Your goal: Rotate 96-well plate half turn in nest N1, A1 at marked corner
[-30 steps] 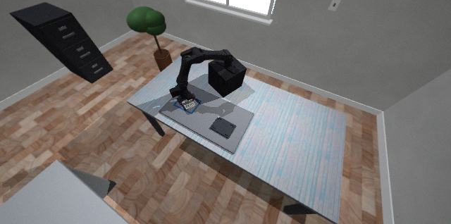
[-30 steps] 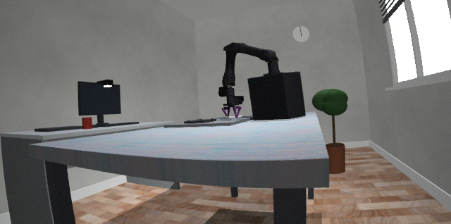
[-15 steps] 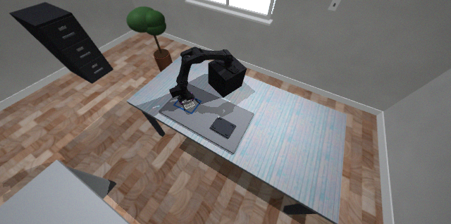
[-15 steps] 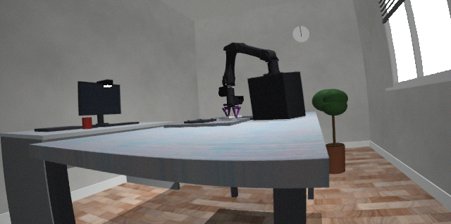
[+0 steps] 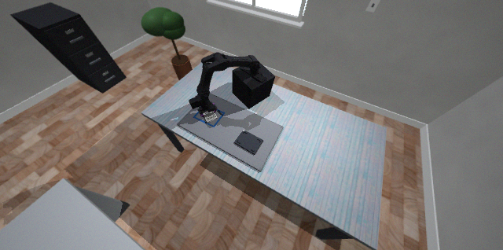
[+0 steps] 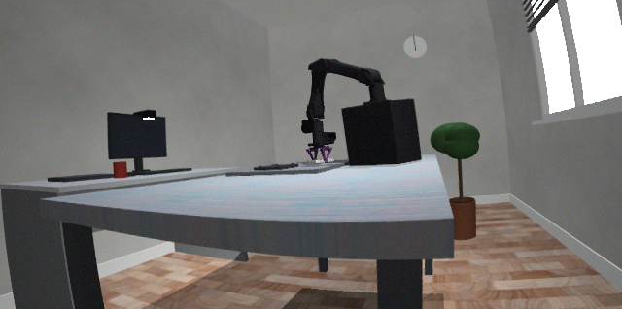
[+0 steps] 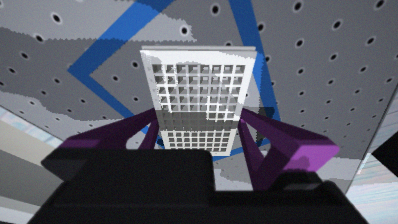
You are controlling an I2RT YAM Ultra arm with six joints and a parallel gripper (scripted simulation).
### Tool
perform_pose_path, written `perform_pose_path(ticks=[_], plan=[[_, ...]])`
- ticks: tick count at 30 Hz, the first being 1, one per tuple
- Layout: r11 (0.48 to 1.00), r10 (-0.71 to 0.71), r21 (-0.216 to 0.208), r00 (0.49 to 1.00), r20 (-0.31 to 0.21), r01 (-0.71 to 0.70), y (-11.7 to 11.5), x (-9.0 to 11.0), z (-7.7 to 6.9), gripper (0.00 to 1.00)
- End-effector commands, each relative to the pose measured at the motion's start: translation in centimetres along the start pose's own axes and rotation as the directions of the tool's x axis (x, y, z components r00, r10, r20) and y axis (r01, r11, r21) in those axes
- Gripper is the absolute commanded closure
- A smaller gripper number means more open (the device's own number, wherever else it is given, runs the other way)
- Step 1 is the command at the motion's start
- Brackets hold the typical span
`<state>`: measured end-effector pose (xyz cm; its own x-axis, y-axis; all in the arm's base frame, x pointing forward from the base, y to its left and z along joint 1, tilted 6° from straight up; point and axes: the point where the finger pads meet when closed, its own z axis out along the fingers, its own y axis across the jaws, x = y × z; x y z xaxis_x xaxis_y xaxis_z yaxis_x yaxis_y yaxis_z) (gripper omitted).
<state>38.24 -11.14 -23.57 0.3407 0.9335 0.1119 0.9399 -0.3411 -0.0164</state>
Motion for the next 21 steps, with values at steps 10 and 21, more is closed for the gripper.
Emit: perform_pose_path(ticks=[10,21], plan=[[1.0,0.0,-0.014,1.0,0.001,0.0,0.5,0.0,-0.4,1.0],[1.0,0.0,-0.014,1.0,0.001,0.0,0.5,0.0,-1.8,1.0]])
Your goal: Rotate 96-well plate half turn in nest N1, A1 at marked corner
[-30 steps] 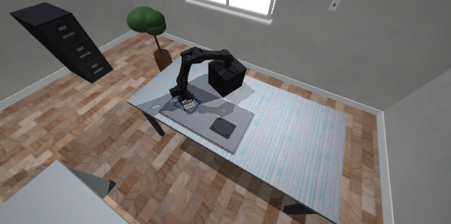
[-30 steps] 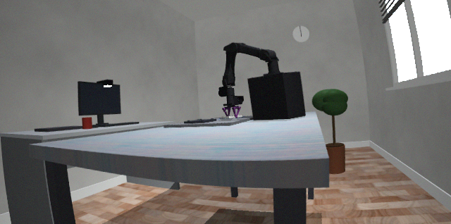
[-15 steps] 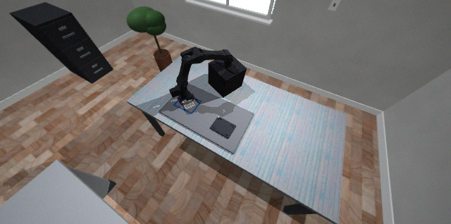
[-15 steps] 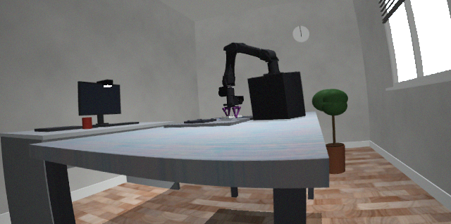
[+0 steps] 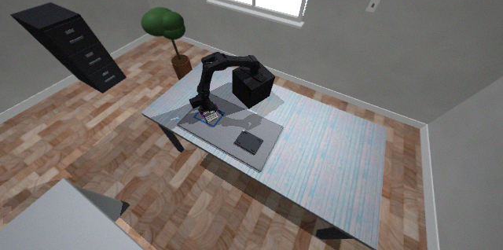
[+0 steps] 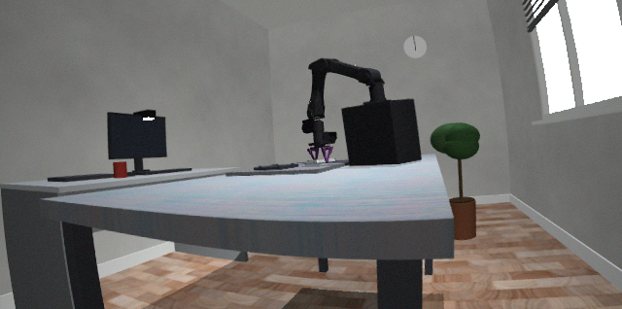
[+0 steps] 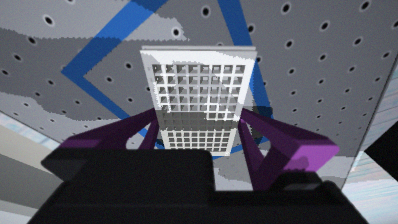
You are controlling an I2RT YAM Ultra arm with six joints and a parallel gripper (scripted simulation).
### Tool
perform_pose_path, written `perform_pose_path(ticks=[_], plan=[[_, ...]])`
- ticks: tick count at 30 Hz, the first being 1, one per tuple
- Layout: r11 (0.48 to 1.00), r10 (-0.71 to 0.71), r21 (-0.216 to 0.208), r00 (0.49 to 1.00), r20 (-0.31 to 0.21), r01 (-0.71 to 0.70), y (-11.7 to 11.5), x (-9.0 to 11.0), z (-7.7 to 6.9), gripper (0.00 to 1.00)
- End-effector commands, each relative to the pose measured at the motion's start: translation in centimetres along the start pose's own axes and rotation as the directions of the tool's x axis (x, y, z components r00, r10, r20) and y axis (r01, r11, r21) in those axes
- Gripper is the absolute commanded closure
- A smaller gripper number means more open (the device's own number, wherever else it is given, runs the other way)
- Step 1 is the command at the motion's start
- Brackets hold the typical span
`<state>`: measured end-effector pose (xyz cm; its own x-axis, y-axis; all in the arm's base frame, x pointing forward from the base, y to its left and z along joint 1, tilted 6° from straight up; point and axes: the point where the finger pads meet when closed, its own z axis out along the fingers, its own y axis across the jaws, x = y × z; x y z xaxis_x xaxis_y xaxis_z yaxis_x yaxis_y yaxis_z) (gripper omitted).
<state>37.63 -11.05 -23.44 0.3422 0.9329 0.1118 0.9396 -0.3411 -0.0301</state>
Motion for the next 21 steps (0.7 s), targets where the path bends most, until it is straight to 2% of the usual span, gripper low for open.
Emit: perform_pose_path(ticks=[1,21], plan=[[1.0,-0.002,-0.027,1.0,0.001,0.002,1.1,0.1,-1.8,1.0],[1.0,-0.002,-0.028,1.0,0.001,0.002,1.0,0.1,-4.6,1.0]])
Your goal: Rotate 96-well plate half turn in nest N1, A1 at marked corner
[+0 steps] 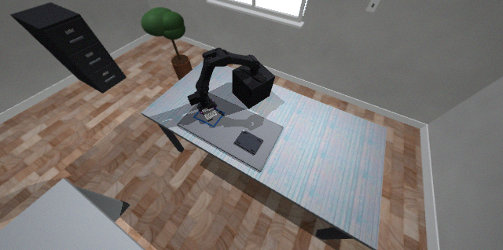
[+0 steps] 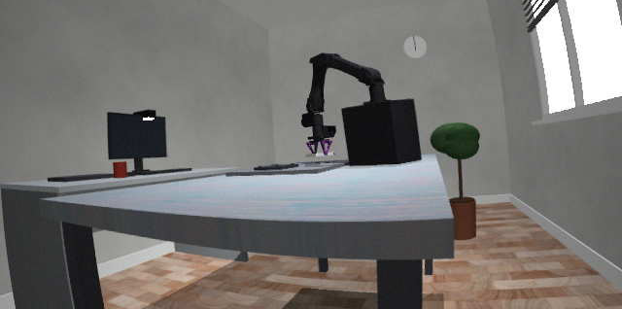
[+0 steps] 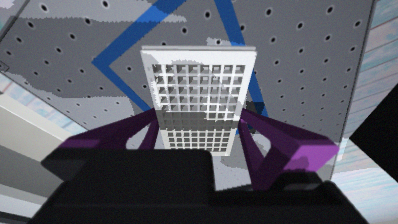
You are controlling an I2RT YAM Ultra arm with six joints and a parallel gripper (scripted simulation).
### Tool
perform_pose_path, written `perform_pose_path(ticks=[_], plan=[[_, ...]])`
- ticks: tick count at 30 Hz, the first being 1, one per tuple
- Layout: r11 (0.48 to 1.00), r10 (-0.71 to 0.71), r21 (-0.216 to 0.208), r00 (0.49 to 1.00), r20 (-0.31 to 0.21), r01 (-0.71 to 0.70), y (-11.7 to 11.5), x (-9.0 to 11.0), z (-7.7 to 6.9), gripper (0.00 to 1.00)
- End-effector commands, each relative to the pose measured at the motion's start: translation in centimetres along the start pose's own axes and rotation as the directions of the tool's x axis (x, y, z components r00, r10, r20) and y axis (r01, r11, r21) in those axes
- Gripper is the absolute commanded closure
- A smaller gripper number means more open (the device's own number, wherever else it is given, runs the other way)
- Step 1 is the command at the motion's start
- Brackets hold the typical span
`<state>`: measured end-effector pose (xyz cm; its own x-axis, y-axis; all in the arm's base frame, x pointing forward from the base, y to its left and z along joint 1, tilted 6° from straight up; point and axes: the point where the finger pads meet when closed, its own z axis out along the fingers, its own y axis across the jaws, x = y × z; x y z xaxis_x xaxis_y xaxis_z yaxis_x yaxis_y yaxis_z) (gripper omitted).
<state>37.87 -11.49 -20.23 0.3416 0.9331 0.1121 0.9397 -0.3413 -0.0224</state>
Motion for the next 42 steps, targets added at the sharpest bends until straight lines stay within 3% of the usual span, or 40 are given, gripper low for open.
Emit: perform_pose_path(ticks=[1,25,42], plan=[[1.0,-0.001,-0.02,1.0,0.002,0.001,0.7,0.1,-1.4,1.0],[1.0,-0.001,-0.02,1.0,0.002,0.001,0.7,0.1,-5.1,1.0],[1.0,-0.001,-0.02,1.0,0.002,0.001,0.7,0.1,-5.1,1.0]])
